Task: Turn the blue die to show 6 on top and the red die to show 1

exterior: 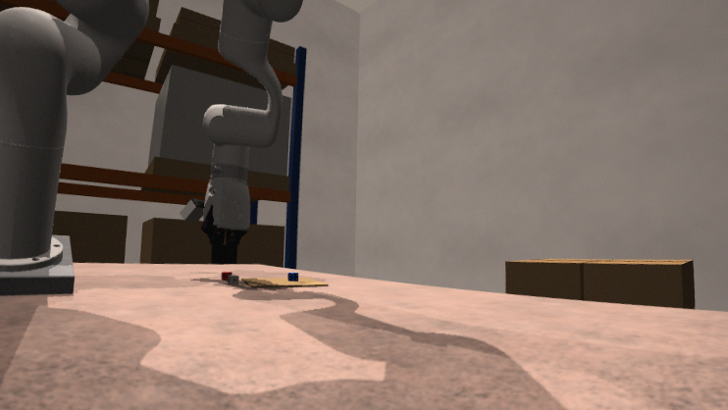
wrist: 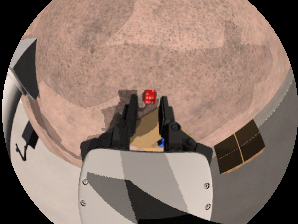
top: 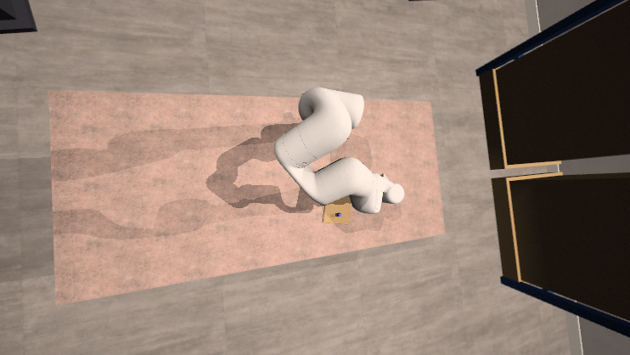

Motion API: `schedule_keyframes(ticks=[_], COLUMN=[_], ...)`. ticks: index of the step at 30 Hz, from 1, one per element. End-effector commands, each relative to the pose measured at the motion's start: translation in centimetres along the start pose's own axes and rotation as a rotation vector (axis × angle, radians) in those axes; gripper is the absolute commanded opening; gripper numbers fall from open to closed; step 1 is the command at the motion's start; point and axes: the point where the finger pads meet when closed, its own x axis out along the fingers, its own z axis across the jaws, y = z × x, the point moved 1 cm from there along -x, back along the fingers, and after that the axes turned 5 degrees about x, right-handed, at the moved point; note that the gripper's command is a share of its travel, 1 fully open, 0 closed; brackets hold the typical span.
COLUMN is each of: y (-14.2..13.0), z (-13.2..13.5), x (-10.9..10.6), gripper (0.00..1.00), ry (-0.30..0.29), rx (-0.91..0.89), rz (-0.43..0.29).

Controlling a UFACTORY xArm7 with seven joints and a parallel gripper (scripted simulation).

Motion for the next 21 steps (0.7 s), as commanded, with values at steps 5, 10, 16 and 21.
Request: schedule_keyframes(ticks=[5,10,16,21], y=[0.03,0.03,0.03,0.03], z=[0.16,0.17,0.17,0.17], x=[0.61,0.9,1.01,1.01], gripper=[0.31,0.31,0.31,0.31], ry=[-0.004,-0.004,-0.004,-0.004], rx=[0.0,0.0,0.0,0.0], rz=[-0.001,-0.001,-0.001,-0.001])
